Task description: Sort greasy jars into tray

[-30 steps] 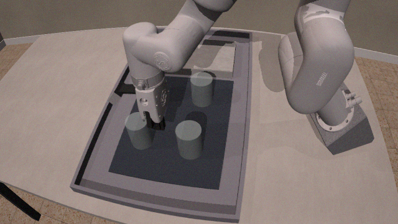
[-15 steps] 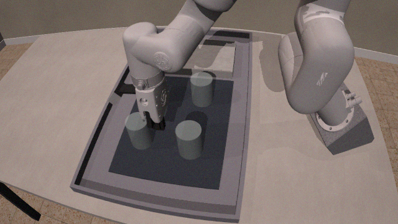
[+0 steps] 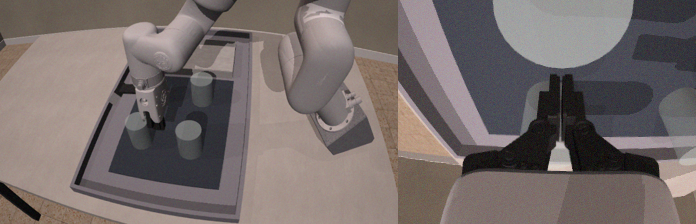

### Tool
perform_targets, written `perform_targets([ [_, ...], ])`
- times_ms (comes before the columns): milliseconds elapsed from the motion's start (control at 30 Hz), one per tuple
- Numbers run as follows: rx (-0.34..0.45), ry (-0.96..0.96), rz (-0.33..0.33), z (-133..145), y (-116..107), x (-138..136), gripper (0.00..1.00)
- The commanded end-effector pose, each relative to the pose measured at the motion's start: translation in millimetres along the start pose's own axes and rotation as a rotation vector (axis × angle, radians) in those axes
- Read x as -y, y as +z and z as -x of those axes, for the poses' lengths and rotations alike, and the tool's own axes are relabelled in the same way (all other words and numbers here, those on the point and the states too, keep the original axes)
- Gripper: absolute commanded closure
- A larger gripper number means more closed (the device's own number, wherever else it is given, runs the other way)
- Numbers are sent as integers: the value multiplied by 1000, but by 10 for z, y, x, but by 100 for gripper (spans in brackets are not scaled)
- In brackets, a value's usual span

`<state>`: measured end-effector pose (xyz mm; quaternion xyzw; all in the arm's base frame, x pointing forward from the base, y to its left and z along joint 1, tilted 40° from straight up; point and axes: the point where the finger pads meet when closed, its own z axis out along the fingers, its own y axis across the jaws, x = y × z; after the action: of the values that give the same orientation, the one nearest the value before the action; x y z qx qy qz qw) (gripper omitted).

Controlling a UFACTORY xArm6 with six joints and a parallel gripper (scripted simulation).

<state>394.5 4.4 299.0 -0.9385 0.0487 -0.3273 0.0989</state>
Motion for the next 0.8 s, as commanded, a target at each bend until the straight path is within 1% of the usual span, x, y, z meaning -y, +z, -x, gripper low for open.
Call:
perform_targets([
  [0, -3, 0, 0, -13, -10, 3, 100],
  [533, -3, 0, 0, -13, -10, 3, 100],
  [667, -3, 0, 0, -12, -315, 3, 100],
  [733, -3, 0, 0, -12, -315, 3, 100],
  [767, -3, 0, 0, -12, -392, 3, 100],
])
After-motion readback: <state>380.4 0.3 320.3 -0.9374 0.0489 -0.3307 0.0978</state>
